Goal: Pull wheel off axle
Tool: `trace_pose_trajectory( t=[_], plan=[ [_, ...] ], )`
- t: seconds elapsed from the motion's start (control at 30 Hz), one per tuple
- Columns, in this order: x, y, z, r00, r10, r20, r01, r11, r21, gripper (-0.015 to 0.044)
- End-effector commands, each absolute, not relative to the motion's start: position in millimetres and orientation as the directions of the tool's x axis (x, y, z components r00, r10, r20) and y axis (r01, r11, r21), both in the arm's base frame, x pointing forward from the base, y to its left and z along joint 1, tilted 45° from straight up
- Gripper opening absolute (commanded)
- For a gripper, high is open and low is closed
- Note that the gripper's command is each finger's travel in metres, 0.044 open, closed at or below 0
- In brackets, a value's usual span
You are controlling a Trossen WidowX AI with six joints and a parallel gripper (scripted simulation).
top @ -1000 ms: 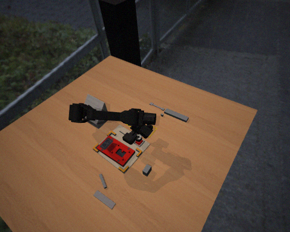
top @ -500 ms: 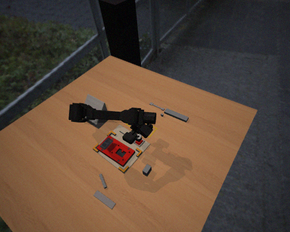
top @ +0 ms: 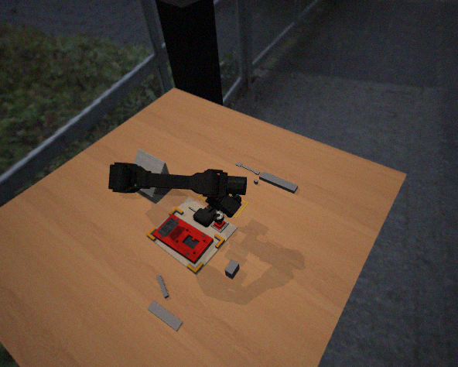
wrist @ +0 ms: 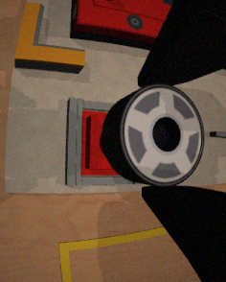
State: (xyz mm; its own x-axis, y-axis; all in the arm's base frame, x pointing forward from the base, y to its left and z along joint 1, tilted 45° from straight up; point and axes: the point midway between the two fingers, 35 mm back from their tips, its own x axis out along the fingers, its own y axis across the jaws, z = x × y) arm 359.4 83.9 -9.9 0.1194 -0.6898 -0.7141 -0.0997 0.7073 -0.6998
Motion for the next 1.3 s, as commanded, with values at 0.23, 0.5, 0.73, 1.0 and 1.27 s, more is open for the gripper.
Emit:
trace_pose_trajectory(
  t=[0.23,0.5,0.73,1.0,1.27],
  plan=[
    [359.2,89.9,-4.2,0.124,-0.685,-0.718,-0.097,0.712,-0.696,0.0],
    [358.8,91.7,-2.3,0.124,-0.685,-0.718,-0.097,0.712,-0.696,0.0],
    [358.4,93.2,-0.6,0.123,-0.685,-0.718,-0.098,0.711,-0.696,0.0],
    [358.0,94.9,1.2,0.123,-0.686,-0.717,-0.099,0.711,-0.696,0.0],
    [357.6,96.8,3.3,0.123,-0.686,-0.717,-0.099,0.711,-0.697,0.0]
  ],
)
